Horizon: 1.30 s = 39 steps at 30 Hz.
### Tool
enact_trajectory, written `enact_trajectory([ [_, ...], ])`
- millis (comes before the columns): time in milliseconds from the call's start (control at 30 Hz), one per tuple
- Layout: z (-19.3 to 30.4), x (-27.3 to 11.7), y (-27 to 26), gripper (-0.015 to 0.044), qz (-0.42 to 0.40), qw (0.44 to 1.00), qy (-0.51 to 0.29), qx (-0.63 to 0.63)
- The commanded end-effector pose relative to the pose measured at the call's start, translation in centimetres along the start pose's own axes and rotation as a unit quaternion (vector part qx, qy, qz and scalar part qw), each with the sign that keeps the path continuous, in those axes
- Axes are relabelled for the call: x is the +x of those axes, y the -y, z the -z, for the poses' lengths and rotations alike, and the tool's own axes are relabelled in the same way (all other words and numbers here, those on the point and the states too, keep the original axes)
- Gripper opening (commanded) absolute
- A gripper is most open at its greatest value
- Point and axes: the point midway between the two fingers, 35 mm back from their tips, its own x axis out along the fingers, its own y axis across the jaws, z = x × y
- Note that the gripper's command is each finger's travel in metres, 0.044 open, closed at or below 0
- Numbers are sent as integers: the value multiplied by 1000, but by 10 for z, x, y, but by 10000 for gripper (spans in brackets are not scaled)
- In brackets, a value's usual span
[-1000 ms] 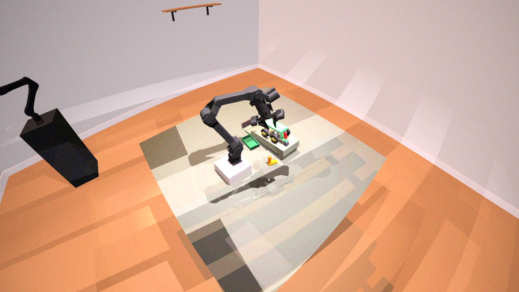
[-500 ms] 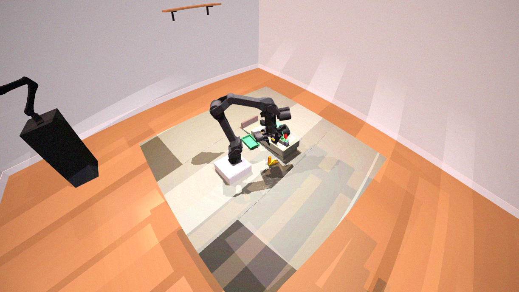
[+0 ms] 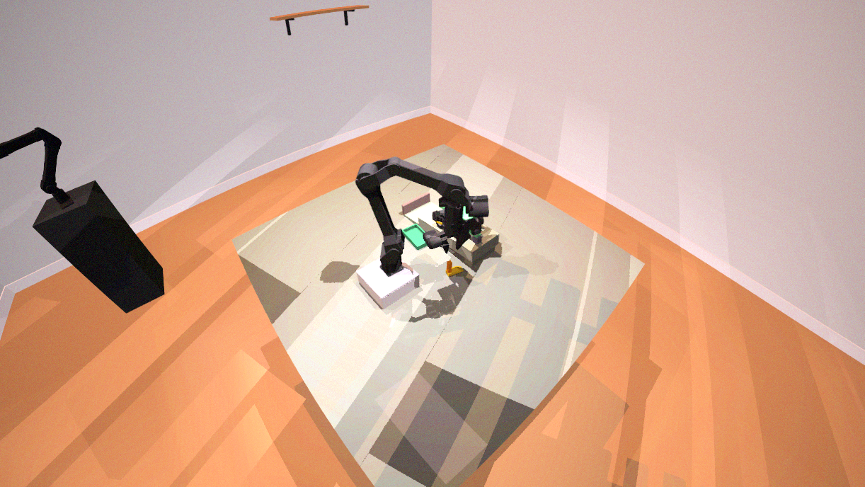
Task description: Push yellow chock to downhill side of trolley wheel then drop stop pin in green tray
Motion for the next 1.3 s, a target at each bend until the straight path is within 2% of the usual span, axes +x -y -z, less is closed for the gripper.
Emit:
enact_trajectory([
  [0, -1, 16, -1, 190, -5, 1000, 5, -4],
  [300, -1, 40, -3, 190, -5, 1000, 5, -4],
  [1267, -1, 71, -3, 190, -5, 1000, 5, -4],
])
